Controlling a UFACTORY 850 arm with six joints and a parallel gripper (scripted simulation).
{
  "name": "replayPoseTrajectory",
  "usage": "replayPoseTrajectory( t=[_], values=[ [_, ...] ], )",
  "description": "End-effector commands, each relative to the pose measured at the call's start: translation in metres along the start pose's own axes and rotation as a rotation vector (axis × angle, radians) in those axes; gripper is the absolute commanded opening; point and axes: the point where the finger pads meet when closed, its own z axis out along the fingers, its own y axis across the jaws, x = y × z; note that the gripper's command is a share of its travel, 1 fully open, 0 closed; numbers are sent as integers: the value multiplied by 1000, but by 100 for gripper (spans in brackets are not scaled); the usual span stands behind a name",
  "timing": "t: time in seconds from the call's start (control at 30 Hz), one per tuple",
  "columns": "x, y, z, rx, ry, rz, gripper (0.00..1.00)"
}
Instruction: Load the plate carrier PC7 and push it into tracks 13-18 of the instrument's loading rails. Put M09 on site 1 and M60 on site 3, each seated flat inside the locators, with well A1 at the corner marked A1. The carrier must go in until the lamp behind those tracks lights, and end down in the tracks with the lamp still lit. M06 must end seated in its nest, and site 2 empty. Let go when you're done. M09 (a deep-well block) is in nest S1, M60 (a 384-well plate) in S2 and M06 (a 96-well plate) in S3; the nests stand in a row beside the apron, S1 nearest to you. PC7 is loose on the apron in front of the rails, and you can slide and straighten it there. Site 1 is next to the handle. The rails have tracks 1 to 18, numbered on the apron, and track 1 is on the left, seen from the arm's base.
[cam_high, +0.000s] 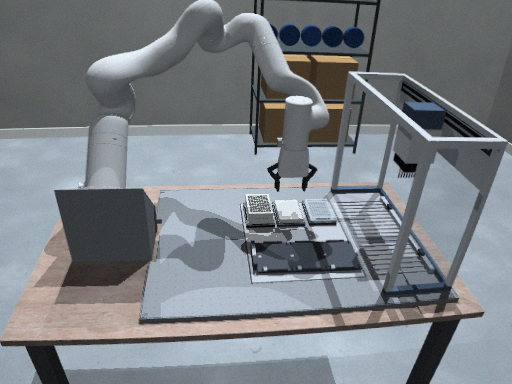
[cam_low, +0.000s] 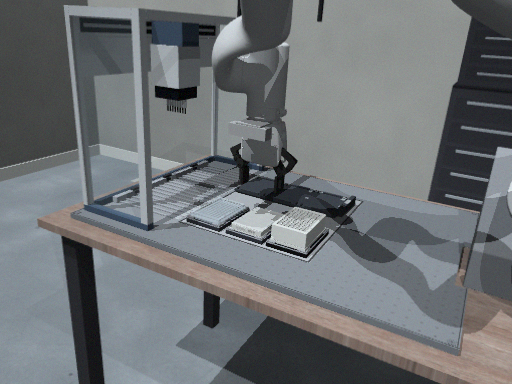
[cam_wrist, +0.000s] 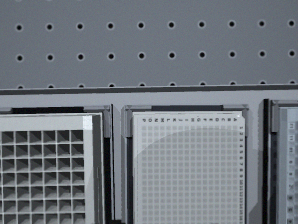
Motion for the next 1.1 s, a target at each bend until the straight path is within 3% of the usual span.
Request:
replayPoseTrajectory(
  t=[0.0,1.07],
  values=[
    [0,1,6,-2,0,-1,100],
    [0,1,53,-2,0,-1,100]
  ],
)
